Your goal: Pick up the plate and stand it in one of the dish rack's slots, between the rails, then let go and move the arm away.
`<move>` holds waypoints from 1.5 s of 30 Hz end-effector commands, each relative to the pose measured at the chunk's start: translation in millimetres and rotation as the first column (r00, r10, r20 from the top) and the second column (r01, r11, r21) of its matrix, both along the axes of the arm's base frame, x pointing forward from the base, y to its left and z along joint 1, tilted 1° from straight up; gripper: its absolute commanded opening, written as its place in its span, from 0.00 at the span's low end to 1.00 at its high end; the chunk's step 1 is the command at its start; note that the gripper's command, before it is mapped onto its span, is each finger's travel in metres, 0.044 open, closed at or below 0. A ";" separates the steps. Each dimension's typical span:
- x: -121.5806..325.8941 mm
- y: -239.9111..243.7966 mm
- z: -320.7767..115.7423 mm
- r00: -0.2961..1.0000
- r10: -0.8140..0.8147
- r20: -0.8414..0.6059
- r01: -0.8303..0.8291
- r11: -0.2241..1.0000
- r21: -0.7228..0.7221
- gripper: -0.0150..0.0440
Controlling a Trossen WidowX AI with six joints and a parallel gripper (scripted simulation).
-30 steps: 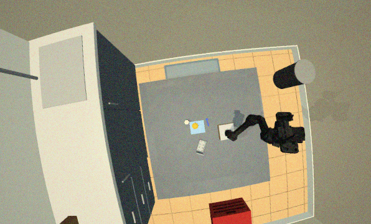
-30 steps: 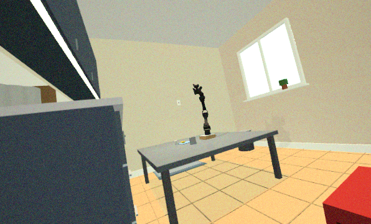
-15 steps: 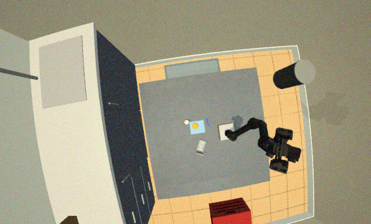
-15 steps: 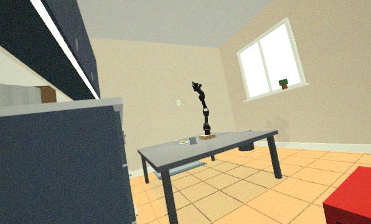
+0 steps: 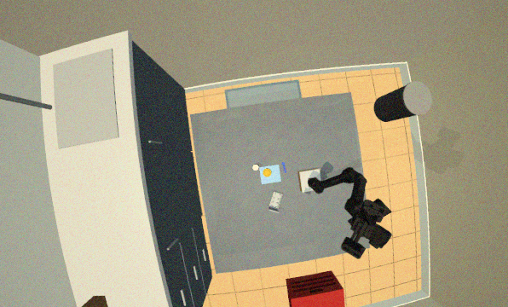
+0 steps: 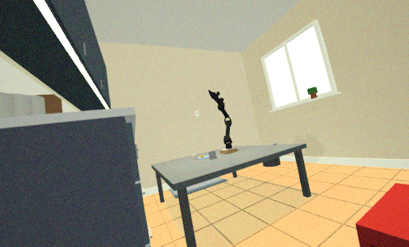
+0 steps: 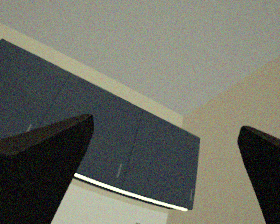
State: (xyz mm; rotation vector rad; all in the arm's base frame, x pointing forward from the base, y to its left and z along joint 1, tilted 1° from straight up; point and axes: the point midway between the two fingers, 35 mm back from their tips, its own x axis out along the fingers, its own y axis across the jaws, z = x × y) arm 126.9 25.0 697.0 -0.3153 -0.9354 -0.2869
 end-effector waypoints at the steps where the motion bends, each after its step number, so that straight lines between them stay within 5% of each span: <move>1: 30.0 22.8 -13.3 0.998 -0.006 -0.069 0.002 0.998 -0.066 0.93; 21: 162.9 71.8 -100.2 0.900 -0.119 -0.420 -0.009 0.957 -0.290 0.93; 45: 286.7 46.5 -261.9 0.530 -0.280 -0.800 -0.090 0.920 -0.382 0.93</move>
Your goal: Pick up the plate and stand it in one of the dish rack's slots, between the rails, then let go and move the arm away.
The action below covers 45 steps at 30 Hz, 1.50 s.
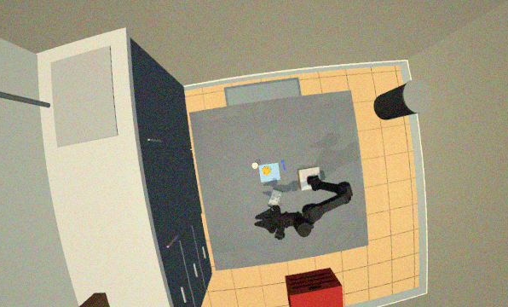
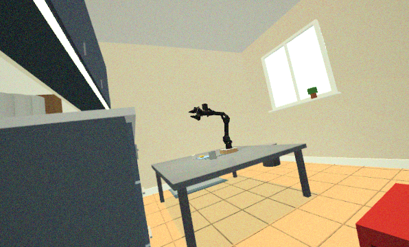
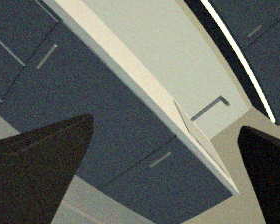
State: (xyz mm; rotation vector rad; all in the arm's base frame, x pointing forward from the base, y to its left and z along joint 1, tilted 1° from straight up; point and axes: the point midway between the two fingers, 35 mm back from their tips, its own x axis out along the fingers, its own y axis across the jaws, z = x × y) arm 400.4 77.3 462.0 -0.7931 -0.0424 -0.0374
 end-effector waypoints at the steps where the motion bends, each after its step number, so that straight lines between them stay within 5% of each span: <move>1: 17.0 -7.9 -35.4 0.994 -0.015 -0.111 0.015 1.000 -0.001 0.93; 21: 47.3 -69.6 -206.5 0.772 -0.101 -0.627 0.166 0.985 0.046 0.93; 45: -21.7 -146.5 -373.6 0.171 -0.053 -0.984 0.505 0.862 0.042 0.93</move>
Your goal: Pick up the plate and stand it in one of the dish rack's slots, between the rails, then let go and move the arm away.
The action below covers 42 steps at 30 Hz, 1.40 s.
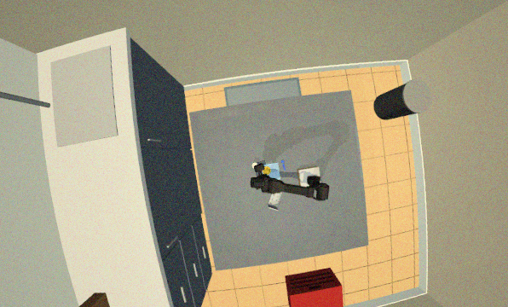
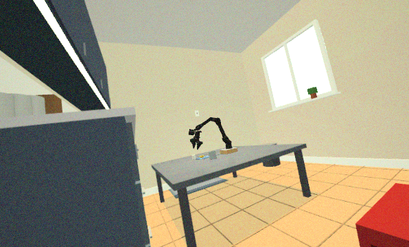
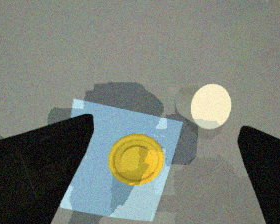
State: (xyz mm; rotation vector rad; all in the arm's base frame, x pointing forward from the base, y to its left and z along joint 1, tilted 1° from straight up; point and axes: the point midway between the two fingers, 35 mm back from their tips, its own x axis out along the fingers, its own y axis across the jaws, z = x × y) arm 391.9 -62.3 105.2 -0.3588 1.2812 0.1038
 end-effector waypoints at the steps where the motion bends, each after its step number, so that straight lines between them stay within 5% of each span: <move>1: -17.9 -9.0 -21.6 0.992 -0.064 -0.108 0.069 0.996 0.051 0.93; 9: -49.7 -19.7 -49.3 0.948 -0.151 -0.280 0.188 0.976 0.112 0.93; 42: -51.5 -19.7 -93.8 0.948 -0.151 -0.280 0.188 0.976 0.112 0.93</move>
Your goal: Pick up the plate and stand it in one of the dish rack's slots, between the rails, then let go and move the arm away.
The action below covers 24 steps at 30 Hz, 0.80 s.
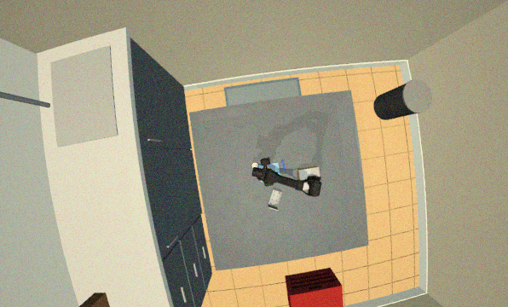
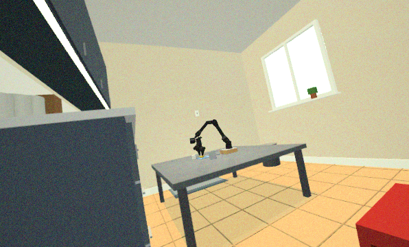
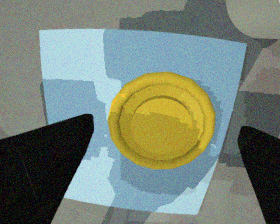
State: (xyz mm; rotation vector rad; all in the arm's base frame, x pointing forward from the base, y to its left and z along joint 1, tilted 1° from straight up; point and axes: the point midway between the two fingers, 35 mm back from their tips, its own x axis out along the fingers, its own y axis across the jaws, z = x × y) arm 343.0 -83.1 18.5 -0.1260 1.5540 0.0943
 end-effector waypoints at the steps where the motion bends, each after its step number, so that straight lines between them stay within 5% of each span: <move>1: -2.7 1.1 -8.7 1.000 -0.005 -0.007 0.005 1.000 0.007 0.93; 24: -4.5 1.4 -22.1 1.000 -0.005 -0.007 0.005 1.000 0.007 0.83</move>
